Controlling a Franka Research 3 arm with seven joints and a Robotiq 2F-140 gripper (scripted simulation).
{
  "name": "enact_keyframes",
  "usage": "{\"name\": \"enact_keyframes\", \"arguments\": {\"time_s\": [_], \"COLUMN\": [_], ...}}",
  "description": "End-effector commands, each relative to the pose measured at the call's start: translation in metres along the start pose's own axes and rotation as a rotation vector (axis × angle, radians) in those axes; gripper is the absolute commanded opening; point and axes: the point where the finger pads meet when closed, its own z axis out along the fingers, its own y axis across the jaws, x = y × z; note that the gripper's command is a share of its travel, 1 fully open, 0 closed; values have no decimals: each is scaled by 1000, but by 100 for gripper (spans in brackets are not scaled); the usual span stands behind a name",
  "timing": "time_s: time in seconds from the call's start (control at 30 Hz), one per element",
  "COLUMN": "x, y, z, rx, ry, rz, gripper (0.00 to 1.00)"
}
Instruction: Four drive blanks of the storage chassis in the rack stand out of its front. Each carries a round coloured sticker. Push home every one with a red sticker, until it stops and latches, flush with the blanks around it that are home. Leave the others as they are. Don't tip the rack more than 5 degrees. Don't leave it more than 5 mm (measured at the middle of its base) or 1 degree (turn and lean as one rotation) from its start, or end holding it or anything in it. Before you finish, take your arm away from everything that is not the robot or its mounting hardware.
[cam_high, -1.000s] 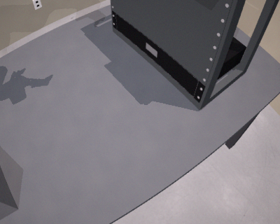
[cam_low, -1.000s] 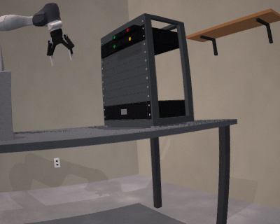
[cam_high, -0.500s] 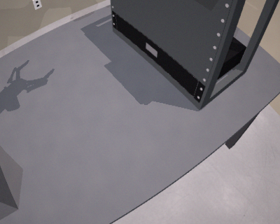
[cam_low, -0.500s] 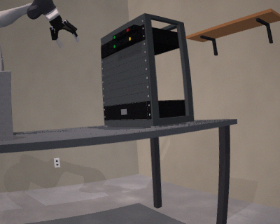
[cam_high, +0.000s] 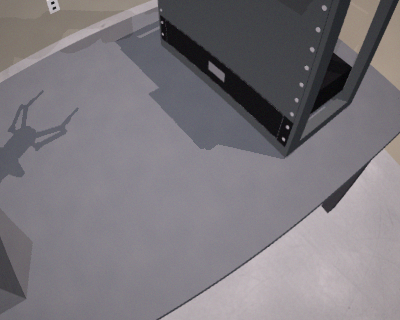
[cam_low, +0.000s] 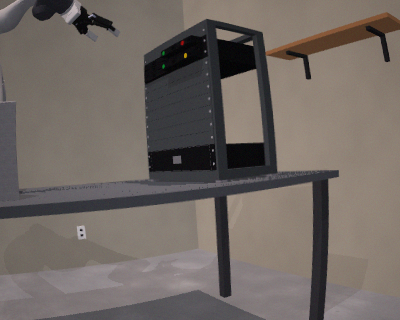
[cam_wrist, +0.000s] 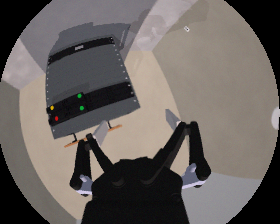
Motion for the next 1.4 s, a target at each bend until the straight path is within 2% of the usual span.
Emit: {"name": "enact_keyframes", "arguments": {"time_s": [0.0, 0.03, 0.27, 0.47, 0.6, 0.73, 1.07, 1.17, 1.37], "x": [-17, -17, -39, -44, -43, -39, -19, -19, 0], "y": [-4, -4, -41, -71, -77, -102, -144, -144, -169], "z": [-6, -6, -35, -52, -55, -65, -75, -75, -77], "rx": [-23, -23, -28, -29, -29, -28, -24, -24, -19], "ry": [-84, -84, -251, -348, -366, -428, -509, -509, -548], "rz": [74, 74, 251, 387, 414, 526, 718, 718, 847], "gripper": [100, 100, 100, 100, 100, 100, 100, 100, 100]}}
